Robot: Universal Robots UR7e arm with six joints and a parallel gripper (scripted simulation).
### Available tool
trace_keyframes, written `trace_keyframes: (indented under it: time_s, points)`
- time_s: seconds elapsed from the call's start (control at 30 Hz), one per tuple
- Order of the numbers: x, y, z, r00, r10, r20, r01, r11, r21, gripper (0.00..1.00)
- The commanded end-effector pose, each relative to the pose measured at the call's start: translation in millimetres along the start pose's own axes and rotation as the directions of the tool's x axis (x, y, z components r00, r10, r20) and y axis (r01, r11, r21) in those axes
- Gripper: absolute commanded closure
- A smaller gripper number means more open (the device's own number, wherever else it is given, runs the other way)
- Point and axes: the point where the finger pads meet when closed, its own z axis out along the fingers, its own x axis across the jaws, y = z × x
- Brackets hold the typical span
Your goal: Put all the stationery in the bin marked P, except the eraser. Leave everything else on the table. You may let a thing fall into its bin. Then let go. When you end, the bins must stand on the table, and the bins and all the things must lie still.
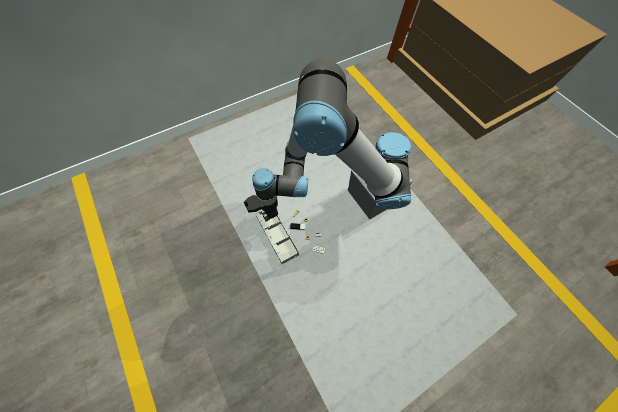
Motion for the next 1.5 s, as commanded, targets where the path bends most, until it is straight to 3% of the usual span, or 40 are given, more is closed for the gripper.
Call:
trace_keyframes:
  time_s: [0.0, 0.73, 1.47]
  points:
    - [0.2, -0.5, -0.5, 1.0, 0.0, -0.001, 0.0, 1.0, 0.001, 0.69]
    - [0.2, -0.5, -0.5, 1.0, 0.0, -0.001, 0.0, 1.0, 0.001, 0.69]
    - [0.2, -0.5, -27.1, 1.0, 0.0, -0.001, 0.0, 1.0, 0.001, 0.69]
